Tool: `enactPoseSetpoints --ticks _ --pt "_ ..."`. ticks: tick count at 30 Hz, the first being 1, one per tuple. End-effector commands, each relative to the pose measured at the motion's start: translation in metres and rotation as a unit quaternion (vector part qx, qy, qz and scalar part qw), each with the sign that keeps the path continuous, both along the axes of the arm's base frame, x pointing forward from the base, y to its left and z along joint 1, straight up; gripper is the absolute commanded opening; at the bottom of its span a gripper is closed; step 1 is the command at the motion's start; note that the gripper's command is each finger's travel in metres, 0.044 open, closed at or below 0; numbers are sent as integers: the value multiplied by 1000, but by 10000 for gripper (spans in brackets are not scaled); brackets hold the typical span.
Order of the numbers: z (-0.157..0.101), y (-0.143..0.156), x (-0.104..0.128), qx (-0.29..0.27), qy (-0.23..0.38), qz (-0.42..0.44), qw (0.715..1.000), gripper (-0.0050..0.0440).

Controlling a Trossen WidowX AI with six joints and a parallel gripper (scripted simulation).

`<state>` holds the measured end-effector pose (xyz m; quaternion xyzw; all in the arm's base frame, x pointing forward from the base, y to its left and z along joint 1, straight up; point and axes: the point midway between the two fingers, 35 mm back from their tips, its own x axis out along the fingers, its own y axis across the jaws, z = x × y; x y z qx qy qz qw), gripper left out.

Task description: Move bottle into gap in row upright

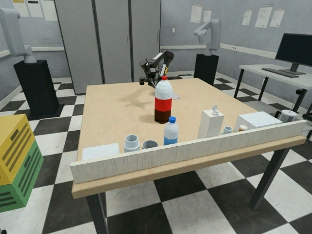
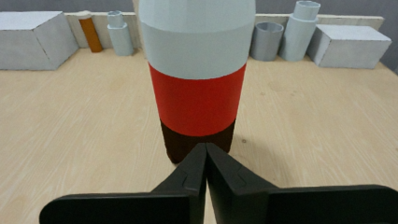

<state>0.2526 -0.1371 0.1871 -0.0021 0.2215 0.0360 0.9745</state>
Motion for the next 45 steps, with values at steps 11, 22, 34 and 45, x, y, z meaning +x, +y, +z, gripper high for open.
enactPoseSetpoints --ticks 11,22,34,45 --pt "-14 -3 1 -5 -4 0 1000 -50" --pt "-29 -4 2 -5 -4 0 1000 -50" --pt "-45 -4 2 -5 -4 0 1000 -50" --pt "-63 -2 1 -5 -4 0 1000 -50"
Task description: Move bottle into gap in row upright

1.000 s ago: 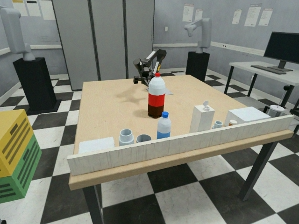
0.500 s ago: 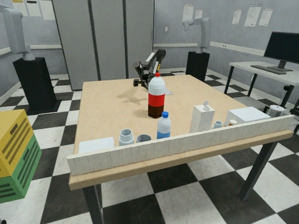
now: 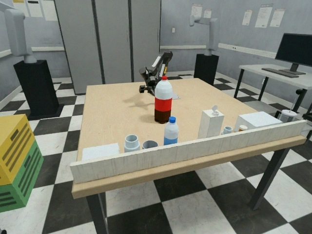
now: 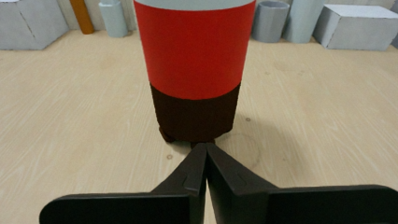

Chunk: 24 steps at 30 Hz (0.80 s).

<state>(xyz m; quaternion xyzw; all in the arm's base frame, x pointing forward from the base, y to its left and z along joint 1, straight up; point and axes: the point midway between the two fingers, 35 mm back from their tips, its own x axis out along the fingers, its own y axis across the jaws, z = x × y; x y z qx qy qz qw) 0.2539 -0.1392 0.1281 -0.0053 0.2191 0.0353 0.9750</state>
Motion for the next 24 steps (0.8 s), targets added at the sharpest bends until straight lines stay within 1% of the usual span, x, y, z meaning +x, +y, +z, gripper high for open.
enactPoseSetpoints --ticks 1,13,24 --pt "-6 0 -1 -1 -1 0 1000 -50" --pt "-22 3 -3 -1 -1 0 1000 -50" --pt "-30 1 5 0 1 -1 1000 -50"
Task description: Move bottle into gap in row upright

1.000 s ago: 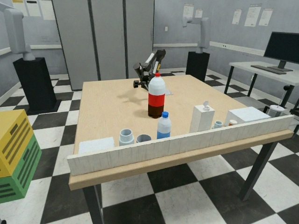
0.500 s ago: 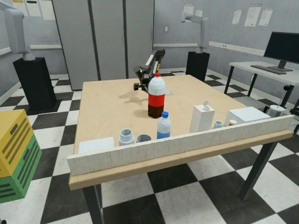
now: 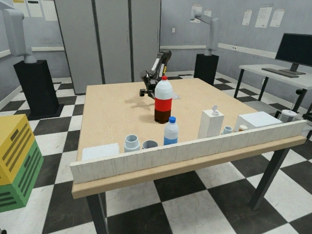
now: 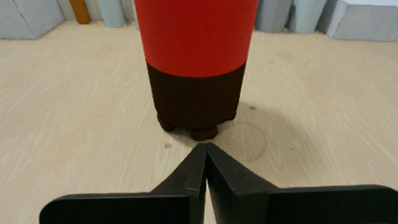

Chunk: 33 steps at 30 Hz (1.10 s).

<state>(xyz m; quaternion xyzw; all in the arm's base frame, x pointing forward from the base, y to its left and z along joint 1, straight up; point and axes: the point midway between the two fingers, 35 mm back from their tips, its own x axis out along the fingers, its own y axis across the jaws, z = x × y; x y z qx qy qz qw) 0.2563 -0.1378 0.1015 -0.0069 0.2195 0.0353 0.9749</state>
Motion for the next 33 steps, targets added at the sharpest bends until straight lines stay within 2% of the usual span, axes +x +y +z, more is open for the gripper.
enactPoseSetpoints --ticks 1,33 --pt "-4 0 4 2 1 -1 1000 -50" --pt "-41 1 31 1 1 -1 1000 -50"
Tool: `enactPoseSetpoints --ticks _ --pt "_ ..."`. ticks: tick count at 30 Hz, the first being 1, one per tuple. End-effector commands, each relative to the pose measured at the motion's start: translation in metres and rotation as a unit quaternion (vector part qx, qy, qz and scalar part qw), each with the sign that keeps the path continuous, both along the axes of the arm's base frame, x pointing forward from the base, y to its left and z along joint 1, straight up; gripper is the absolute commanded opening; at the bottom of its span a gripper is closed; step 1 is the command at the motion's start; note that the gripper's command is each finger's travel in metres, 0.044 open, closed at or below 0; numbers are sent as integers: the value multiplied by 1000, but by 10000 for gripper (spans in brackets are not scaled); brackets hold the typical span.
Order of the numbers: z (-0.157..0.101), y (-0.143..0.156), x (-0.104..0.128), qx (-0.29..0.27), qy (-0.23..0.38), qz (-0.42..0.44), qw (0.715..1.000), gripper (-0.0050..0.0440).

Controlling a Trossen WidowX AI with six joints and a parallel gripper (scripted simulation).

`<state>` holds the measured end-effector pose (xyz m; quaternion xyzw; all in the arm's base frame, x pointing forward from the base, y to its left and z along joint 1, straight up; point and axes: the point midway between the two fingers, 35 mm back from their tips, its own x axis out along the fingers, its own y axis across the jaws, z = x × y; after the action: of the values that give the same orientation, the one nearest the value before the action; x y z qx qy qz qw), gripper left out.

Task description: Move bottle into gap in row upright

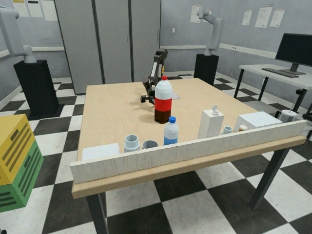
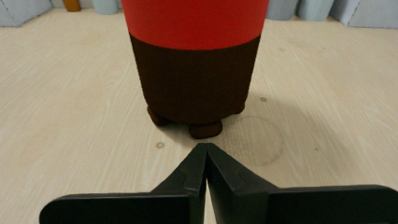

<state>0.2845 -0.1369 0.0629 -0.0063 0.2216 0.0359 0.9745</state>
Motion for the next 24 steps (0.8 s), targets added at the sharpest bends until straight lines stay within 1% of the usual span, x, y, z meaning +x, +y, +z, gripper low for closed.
enactPoseSetpoints --ticks 1,11,16,19,21,24 --pt "-4 1 3 1 -1 -1 1000 -50" --pt "-17 5 11 1 -2 -2 1000 -50" --pt "-17 7 13 1 -2 -2 1000 -50" --pt "-17 12 18 1 -3 -2 1000 -50" --pt "-14 10 24 -3 -8 -2 1000 -50" --pt "-13 5 25 -5 -10 -2 1000 -50"
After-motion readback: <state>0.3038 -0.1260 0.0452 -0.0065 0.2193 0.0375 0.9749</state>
